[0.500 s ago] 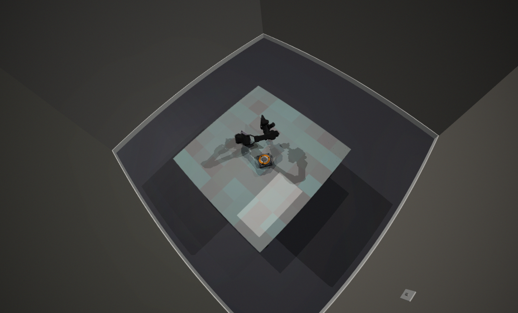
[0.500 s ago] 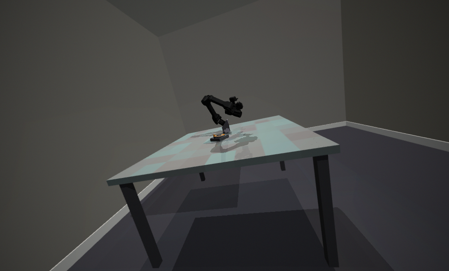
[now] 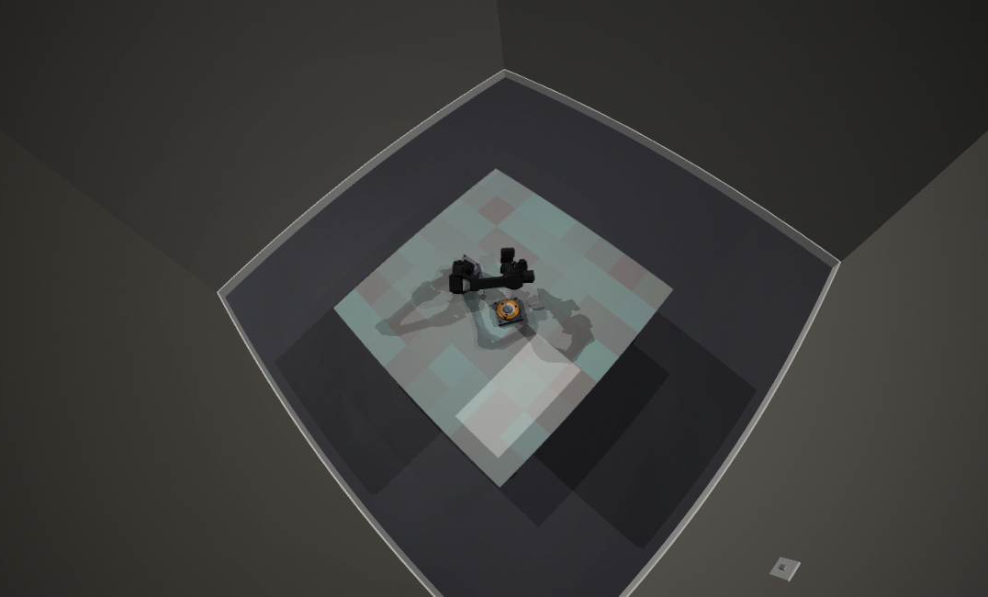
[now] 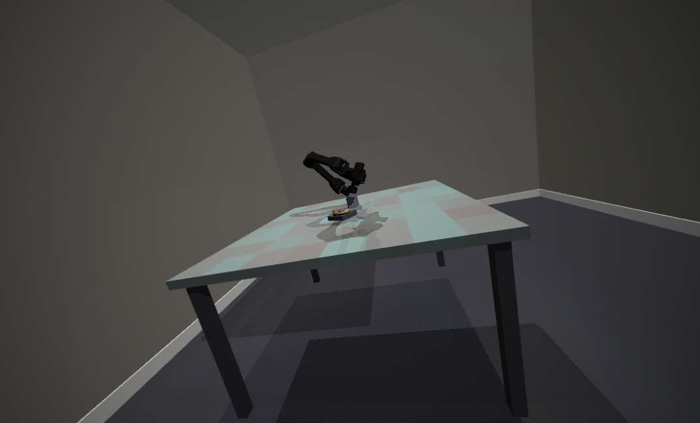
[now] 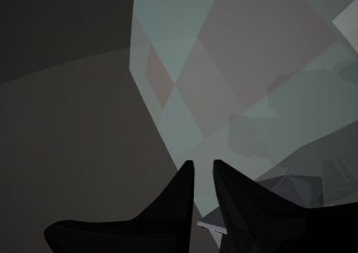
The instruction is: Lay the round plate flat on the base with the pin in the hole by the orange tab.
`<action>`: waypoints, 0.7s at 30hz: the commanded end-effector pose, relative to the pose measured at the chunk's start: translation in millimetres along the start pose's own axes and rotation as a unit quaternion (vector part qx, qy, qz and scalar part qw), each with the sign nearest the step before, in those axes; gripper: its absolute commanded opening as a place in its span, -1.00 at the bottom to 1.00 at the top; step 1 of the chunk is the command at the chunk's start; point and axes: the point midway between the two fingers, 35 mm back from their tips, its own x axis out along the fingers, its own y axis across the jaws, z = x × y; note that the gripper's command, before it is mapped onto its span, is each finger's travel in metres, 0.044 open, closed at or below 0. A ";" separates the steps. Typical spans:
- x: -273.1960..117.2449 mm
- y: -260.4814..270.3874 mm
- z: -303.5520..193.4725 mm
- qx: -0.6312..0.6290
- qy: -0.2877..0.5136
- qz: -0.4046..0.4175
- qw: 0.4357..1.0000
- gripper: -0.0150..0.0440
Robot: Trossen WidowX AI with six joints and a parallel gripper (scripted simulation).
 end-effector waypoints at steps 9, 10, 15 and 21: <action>-138.4 -144.1 -29.1 0.278 -0.250 -0.365 0.852 -0.49; -140.5 -145.6 -30.4 0.282 -0.253 -0.369 0.849 -0.49; -164.6 -161.4 -47.4 0.329 -0.290 -0.411 0.799 -0.49; -161.8 -164.0 -47.8 0.328 -0.290 -0.411 0.799 -0.49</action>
